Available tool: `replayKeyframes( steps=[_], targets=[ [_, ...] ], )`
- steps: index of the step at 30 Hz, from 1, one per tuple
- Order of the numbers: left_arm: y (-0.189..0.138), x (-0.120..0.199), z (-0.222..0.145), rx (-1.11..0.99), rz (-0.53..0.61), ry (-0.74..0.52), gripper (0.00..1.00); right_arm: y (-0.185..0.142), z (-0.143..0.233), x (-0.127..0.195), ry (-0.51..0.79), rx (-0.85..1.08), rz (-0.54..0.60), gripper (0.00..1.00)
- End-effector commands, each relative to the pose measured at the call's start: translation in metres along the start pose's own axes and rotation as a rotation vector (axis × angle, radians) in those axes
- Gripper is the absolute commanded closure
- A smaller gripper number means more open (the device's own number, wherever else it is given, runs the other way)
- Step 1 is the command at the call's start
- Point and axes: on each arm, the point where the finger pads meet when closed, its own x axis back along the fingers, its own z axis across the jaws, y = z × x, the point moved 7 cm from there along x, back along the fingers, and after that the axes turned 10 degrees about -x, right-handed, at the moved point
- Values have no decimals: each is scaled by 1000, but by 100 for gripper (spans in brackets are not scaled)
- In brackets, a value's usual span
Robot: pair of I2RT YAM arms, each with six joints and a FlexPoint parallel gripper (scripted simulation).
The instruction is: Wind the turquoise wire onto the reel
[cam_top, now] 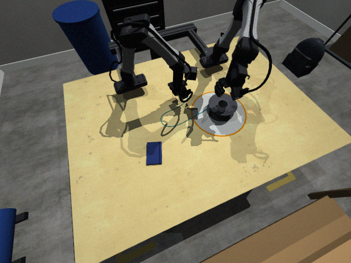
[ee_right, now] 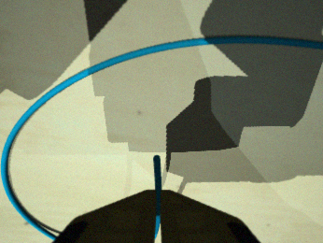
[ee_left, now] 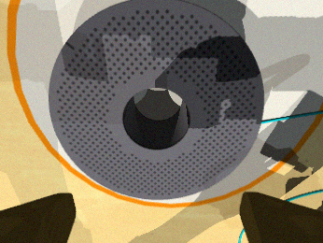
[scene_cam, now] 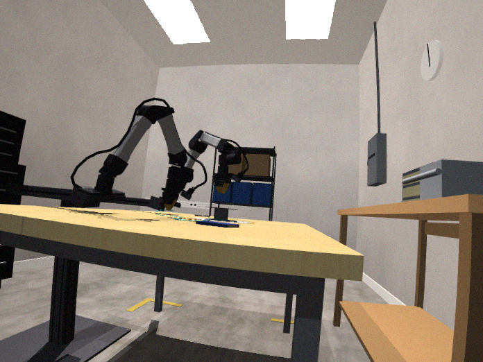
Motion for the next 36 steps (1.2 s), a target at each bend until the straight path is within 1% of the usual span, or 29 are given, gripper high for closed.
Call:
replayKeyframes(
  steps=[1, 11, 22, 28, 30, 36],
  targets=[
    [5, 5, -4, 2, 18, -17, 18, 5, 11, 6, 35, -9, -28, 100],
    [9, 5, 4, 2, 20, -17, 18, 5, 11, 6, 35, -9, -28, 100],
    [12, 4, 5, 2, 20, -17, 18, 5, 11, 6, 35, -9, -28, 100],
    [12, 5, 6, -7, 20, -17, 18, 5, 8, 5, 89, -202, -22, 100],
    [12, 5, 6, -7, 20, -17, 18, 5, 8, 5, 89, -202, -22, 100],
    [12, 5, 5, -56, 19, -18, 18, 5, 3, 7, 139, -395, -13, 100]
  ],
)
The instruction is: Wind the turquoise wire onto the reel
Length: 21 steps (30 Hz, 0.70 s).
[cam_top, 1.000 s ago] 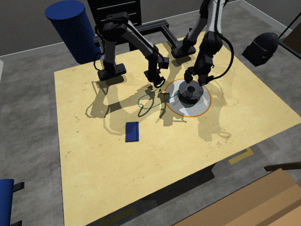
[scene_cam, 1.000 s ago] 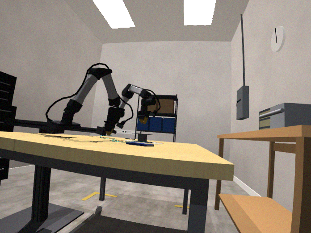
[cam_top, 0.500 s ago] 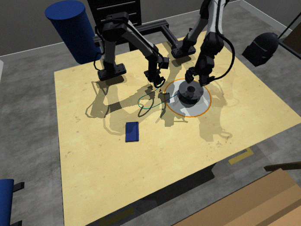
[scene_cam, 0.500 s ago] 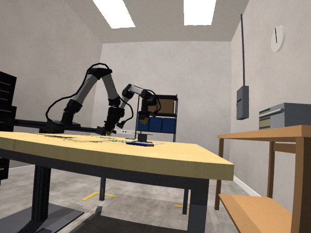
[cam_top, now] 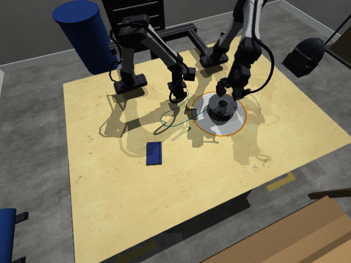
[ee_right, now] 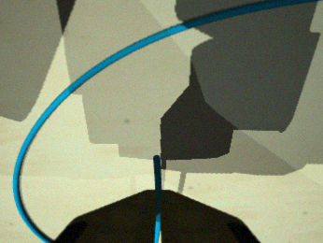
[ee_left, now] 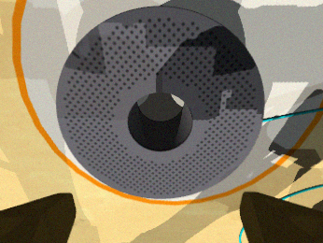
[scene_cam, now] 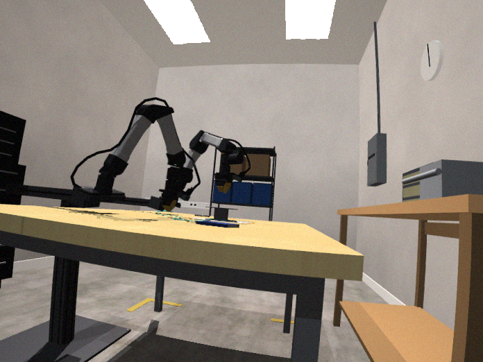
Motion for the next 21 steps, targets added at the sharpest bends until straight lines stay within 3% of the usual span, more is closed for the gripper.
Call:
replayKeyframes(
  steps=[1, 21],
  targets=[
    [5, 1, 0, -44, 1, -9, 18, 4, 7, 13, 106, -174, -7, 100],
    [5, 1, -1, -367, -1, -9, 18, 4, 1, 14, 222, -760, 50, 100]
  ],
)
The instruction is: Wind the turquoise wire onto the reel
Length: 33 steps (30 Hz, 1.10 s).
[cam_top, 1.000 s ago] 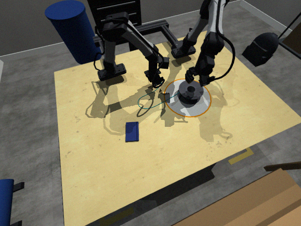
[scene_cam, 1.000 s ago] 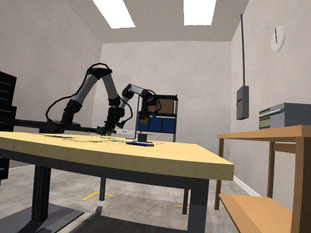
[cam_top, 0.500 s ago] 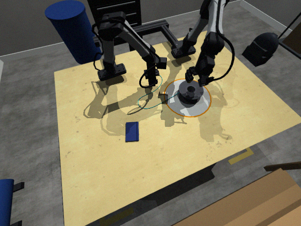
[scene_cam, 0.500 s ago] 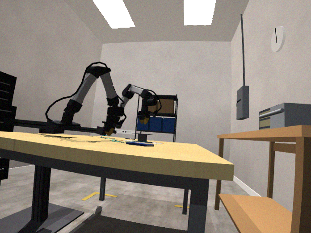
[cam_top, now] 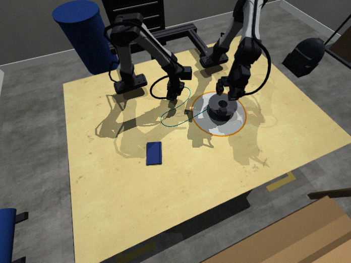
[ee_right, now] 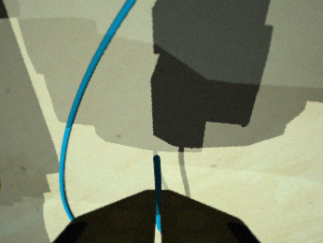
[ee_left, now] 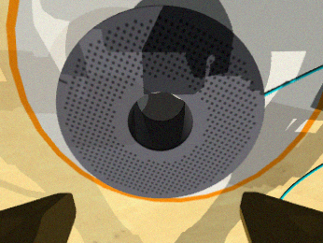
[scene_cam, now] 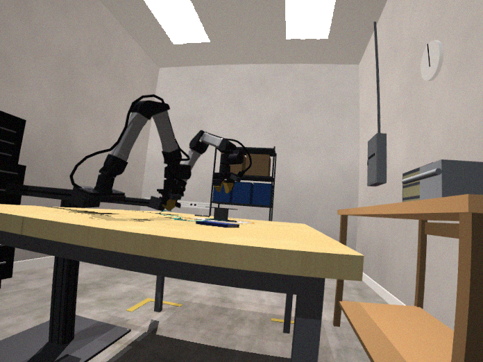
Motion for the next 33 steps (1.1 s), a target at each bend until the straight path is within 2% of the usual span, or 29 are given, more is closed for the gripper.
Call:
replayKeyframes(
  steps=[1, 5, 25, 33],
  targets=[
    [5, 1, 0, -91, -2, -9, 18, -3, 9, 9, 94, -193, 36, 100],
    [5, 1, 0, -135, -2, -9, 18, -3, 8, 9, 111, -324, 49, 100],
    [5, -1, -1, -163, -2, -9, 18, -3, 2, 9, 189, -322, 55, 100],
    [5, -23, 15, -163, -2, -9, 18, -4, -1, 9, 227, -313, 42, 100]
  ],
)
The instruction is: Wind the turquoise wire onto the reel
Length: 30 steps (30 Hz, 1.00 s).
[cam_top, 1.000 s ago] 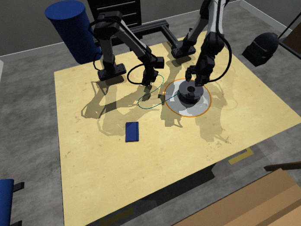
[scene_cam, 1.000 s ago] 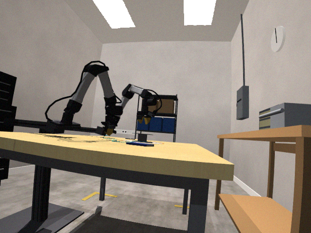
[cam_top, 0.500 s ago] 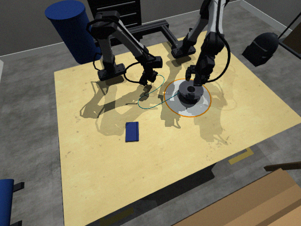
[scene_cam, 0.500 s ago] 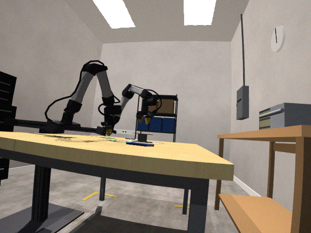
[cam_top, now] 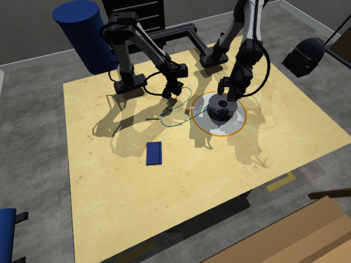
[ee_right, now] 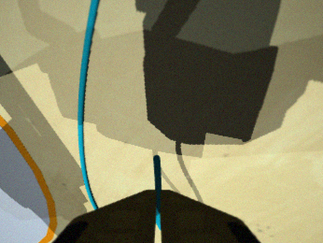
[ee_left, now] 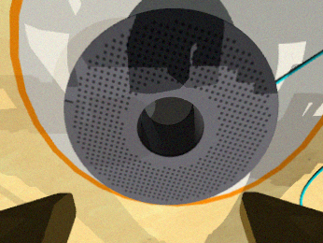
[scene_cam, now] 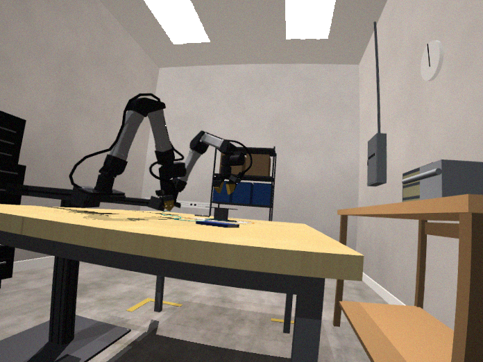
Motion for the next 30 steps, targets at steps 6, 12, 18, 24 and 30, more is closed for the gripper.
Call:
replayKeyframes(
  steps=[6, 12, 18, 24, 30],
  targets=[
    [0, -47, 26, -10, 4, -9, 18, -7, 7, 8, 105, -2, 15, 100],
    [1, -59, 37, -10, 4, -9, 18, -7, 5, 8, 123, 7, 3, 100],
    [-3, -76, 49, -10, 4, -9, 18, -8, 3, 8, 137, 17, -11, 100],
    [-3, -78, 50, -10, 4, -9, 18, -7, 3, 8, 137, 17, -11, 100],
    [-5, -73, 46, -10, 4, -9, 18, -8, 2, 8, 137, 21, -12, 100]
  ],
)
